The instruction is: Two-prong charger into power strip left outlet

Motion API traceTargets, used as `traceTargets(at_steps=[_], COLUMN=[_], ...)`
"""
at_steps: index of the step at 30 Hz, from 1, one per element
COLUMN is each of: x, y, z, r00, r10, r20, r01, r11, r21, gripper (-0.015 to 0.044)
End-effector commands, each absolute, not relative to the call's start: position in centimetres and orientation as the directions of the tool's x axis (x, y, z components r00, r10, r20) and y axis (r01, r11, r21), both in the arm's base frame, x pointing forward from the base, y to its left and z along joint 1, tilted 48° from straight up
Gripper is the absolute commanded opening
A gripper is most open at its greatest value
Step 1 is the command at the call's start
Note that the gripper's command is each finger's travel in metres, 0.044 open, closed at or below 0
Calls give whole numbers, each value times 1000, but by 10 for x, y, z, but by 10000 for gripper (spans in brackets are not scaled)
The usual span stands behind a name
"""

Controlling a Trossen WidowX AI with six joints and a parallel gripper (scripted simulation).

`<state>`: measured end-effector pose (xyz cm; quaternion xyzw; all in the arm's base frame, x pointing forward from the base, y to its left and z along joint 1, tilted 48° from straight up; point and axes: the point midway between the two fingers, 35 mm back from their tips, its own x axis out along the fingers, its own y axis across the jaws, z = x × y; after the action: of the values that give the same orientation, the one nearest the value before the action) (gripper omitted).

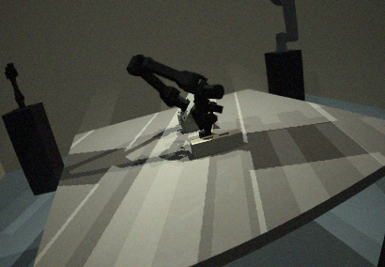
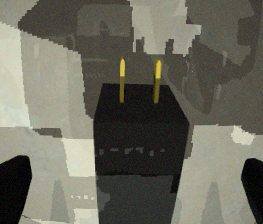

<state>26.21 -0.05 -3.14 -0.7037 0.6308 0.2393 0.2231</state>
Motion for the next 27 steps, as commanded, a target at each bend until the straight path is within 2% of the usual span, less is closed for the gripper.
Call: traceTargets(at_steps=[1,13,25,27], x=[262,262,263,263], y=[-6,-19,-16,-16], z=[-36,-46,-44,-44], r00=[91,90,89,89], r10=[-784,-786,-783,-783], r20=[-615,-612,-616,-616], r01=[-994,-994,-995,-995], r11=[-109,-109,-104,-104], r21=[-7,-7,-12,-12], gripper=[440,440,125,112])
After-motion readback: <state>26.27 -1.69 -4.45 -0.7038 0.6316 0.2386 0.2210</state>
